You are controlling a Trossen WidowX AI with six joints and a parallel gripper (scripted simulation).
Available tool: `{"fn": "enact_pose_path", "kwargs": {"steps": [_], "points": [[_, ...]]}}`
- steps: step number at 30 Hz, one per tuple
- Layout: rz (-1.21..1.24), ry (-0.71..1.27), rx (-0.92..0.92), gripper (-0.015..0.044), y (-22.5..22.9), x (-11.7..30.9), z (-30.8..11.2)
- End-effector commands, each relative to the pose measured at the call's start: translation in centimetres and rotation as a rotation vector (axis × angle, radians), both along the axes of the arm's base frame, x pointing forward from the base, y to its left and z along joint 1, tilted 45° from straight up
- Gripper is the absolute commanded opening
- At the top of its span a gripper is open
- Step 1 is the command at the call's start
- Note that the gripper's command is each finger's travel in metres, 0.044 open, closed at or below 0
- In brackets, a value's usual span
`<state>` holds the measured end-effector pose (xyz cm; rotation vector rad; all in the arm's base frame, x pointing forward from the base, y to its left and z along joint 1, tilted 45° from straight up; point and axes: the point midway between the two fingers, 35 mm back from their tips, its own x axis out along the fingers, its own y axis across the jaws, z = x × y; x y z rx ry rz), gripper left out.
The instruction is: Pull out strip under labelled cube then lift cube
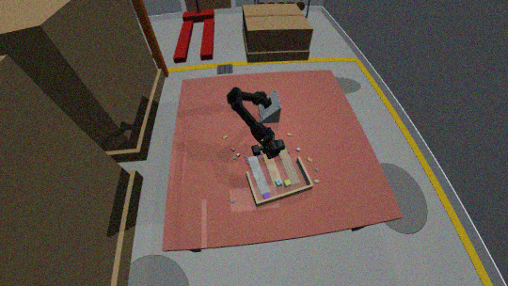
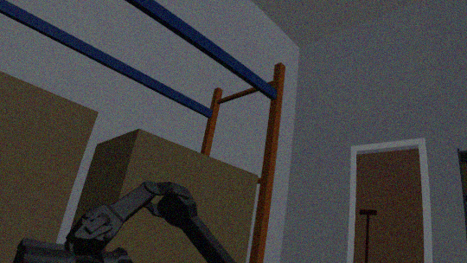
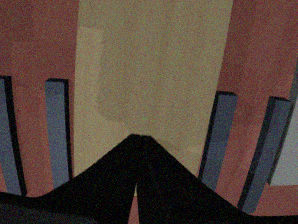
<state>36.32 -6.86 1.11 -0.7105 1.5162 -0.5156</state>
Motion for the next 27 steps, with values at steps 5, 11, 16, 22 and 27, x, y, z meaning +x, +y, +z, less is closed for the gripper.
{"fn": "enact_pose_path", "kwargs": {"steps": [5, 11, 16, 22, 27], "points": [[-0.001, 0.024, -0.007, 0.0000, -0.5, -1.9, -0.2], [-0.001, 0.025, -0.007, 0.0000, -0.6, -2.7, -0.1], [-0.001, 0.025, -0.007, 0.0000, -0.7, -3.5, 0.0], [-0.001, 0.026, -0.007, 0.0000, -0.8, -4.4, 0.1], [-0.001, 0.026, -0.007, 0.0000, -0.9, -5.1, 0.1]]}}
